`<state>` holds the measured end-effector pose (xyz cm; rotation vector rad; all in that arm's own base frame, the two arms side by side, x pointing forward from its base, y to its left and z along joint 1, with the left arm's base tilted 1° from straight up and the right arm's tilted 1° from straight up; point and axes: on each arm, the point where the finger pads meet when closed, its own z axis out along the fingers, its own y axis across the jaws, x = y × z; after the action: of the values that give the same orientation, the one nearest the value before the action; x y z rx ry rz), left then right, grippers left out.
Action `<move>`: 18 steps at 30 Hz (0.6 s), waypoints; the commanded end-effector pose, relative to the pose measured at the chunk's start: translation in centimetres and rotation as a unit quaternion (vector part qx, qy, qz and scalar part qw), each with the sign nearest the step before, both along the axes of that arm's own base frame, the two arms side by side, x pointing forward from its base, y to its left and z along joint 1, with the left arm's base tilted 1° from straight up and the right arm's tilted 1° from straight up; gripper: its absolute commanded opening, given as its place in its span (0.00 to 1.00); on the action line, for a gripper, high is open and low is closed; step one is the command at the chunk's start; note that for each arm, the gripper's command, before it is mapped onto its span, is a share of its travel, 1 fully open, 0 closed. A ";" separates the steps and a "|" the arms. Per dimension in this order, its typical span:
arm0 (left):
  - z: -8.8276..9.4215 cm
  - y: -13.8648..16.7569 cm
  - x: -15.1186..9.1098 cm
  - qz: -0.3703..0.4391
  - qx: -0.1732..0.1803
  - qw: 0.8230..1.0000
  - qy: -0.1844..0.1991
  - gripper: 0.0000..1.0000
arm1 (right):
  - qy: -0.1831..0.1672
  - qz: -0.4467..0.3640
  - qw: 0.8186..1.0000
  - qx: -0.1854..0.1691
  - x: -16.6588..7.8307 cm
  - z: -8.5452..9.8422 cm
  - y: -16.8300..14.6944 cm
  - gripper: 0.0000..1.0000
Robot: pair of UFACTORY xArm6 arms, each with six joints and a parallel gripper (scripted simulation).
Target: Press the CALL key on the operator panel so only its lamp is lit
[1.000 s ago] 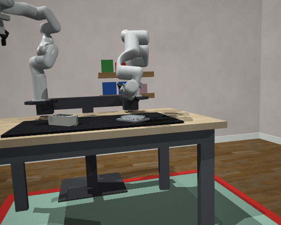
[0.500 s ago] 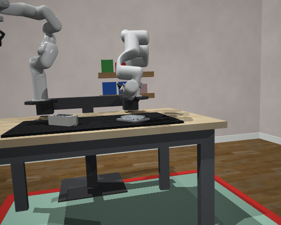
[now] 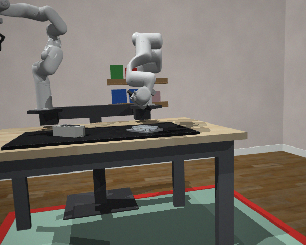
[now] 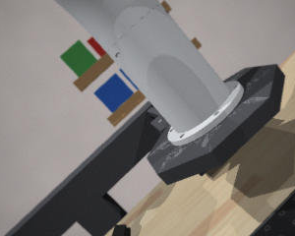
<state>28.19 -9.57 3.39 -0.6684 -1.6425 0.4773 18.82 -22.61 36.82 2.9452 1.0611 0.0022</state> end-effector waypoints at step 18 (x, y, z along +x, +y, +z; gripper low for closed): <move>-2.6 -3.2 2.0 -0.085 -0.145 0.983 -0.073 0.00 | -0.001 0.000 1.000 -0.001 0.0 0.1 0.0 1.00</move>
<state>29.54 -11.85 1.41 -0.9449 -1.6509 0.5348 18.81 -22.61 36.82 2.9454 1.0607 0.0022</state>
